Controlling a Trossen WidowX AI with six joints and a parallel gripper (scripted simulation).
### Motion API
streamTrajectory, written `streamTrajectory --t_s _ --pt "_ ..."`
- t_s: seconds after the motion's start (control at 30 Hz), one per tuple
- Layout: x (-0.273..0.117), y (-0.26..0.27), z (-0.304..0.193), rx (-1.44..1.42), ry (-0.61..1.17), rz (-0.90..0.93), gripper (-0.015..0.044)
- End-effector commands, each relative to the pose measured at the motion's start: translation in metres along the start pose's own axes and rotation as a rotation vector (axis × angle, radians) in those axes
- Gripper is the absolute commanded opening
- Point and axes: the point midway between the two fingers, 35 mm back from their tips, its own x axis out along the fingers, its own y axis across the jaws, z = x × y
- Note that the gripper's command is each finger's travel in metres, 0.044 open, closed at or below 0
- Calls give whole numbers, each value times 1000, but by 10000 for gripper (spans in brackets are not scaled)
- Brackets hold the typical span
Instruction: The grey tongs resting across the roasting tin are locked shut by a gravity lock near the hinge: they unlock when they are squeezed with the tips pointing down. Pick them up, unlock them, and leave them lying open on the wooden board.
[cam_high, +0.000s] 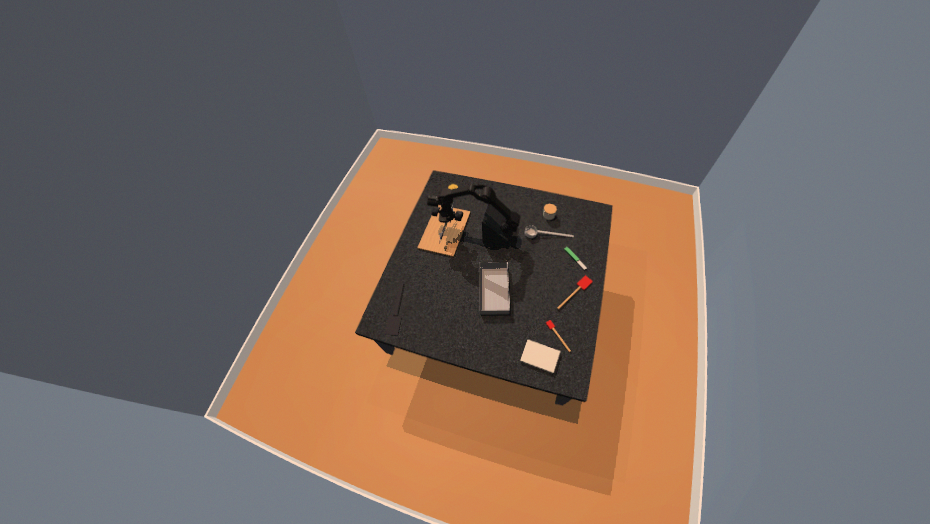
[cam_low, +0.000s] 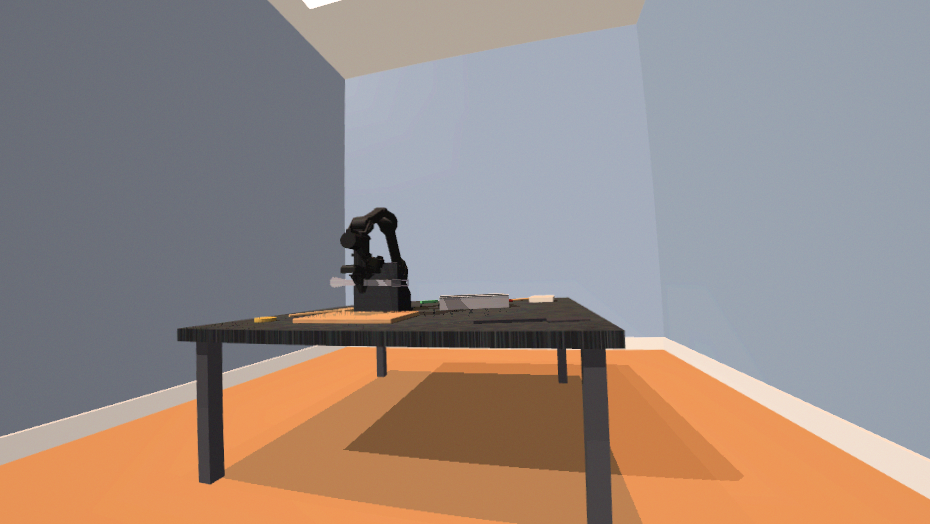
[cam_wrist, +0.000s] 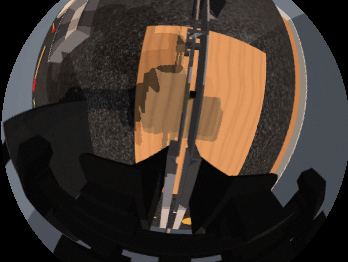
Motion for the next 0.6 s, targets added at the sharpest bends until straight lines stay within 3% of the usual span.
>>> streamTrajectory --t_s 0.0,0.57 --pt "5 -1 0 5 -2 -5 -150" --pt "33 2 0 5 -2 -4 -150"
